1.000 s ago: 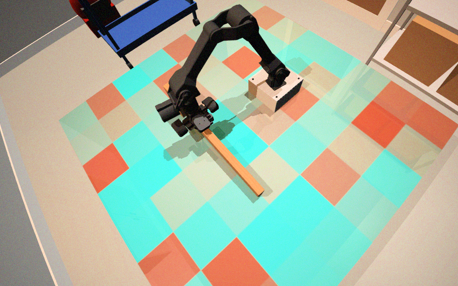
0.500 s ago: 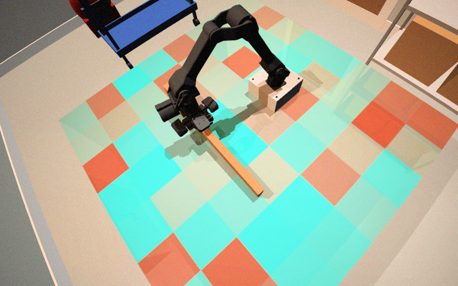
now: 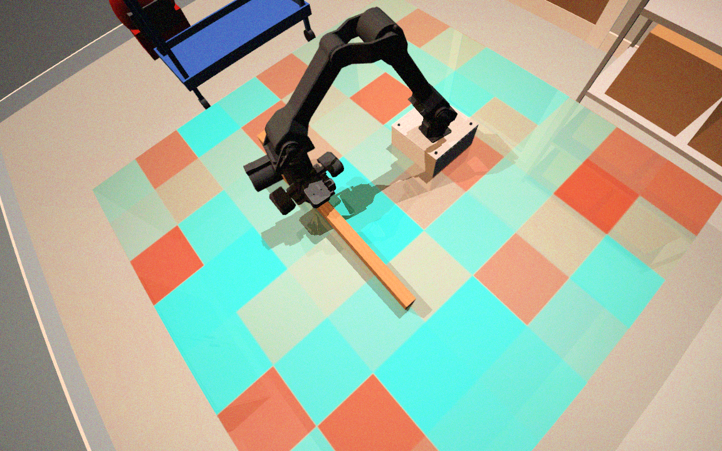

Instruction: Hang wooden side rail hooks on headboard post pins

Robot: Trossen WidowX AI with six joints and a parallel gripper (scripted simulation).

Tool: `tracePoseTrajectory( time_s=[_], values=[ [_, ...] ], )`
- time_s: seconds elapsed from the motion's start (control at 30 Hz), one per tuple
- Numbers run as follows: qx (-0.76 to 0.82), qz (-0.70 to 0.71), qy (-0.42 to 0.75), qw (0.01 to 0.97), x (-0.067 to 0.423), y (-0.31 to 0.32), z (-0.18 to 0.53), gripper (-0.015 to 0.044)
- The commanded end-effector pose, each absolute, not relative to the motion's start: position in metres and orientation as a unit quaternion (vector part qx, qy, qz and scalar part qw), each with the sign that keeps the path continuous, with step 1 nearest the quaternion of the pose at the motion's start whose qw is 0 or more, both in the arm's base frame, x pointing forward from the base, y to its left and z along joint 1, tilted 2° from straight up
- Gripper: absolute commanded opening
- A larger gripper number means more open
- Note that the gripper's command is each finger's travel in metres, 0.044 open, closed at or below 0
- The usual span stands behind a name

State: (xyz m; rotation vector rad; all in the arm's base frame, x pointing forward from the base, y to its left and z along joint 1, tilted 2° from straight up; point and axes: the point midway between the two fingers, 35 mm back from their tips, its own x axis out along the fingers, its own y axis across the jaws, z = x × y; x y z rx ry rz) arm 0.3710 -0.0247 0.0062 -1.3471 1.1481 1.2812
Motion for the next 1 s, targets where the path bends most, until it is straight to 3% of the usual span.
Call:
tracePoseTrajectory(
  time_s=[0.0, 0.97],
  values=[
    [-0.551, 0.516, 0.464, 0.464, 0.3736, -0.0264, 0.0095, 0.0000],
    [-0.551, 0.516, 0.464, 0.464, 0.3738, -0.0297, 0.0101, 0.0000]
  ],
)
